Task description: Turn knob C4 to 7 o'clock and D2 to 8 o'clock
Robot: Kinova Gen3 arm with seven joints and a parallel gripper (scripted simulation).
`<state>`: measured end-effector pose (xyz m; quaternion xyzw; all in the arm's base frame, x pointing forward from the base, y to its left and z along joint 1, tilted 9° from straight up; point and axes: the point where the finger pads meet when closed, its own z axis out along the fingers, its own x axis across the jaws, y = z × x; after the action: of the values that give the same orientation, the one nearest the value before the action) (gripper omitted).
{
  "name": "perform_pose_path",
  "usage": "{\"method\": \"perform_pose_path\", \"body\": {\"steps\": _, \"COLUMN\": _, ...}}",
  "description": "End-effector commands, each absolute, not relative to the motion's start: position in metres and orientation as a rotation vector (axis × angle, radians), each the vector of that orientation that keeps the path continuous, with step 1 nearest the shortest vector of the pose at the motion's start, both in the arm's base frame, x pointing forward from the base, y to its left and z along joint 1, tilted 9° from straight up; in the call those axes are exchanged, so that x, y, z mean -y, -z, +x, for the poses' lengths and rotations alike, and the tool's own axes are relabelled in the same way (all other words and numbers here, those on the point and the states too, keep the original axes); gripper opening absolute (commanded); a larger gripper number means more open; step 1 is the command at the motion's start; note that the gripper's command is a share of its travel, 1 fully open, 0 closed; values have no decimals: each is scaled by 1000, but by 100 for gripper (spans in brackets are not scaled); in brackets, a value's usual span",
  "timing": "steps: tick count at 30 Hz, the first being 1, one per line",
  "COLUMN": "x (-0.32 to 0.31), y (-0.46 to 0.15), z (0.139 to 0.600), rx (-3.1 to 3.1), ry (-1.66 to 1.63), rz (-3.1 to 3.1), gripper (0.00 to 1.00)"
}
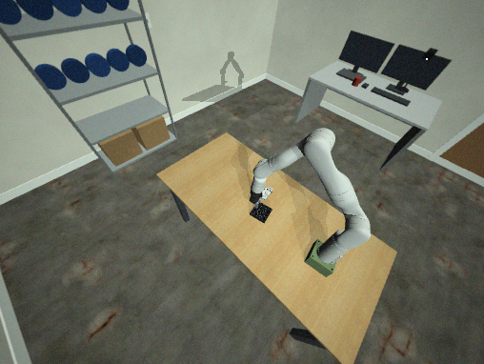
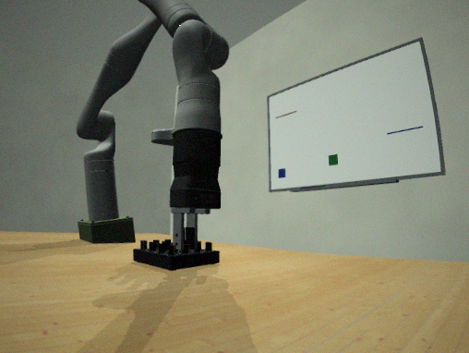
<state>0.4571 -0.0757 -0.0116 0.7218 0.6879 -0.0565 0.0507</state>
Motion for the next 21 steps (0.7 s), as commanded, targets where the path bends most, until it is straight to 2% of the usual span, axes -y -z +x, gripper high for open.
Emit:
{"method": "perform_pose_path", "body": {"steps": 1, "x": 76, "y": 11, "z": 458, "rx": -2093, "ry": 170, "rz": 2196, "gripper": 46}}
{"method": "perform_pose_path", "body": {"steps": 16, "x": 76, "y": 11, "z": 458, "rx": -2093, "ry": 170, "rz": 2196, "gripper": 46}}
{"method": "perform_pose_path", "body": {"steps": 17, "x": 76, "y": 11, "z": 458, "rx": -2093, "ry": 170, "rz": 2196, "gripper": 30}}
{"method": "perform_pose_path", "body": {"steps": 21, "x": 76, "y": 11, "z": 458, "rx": -2093, "ry": 170, "rz": 2196, "gripper": 30}}
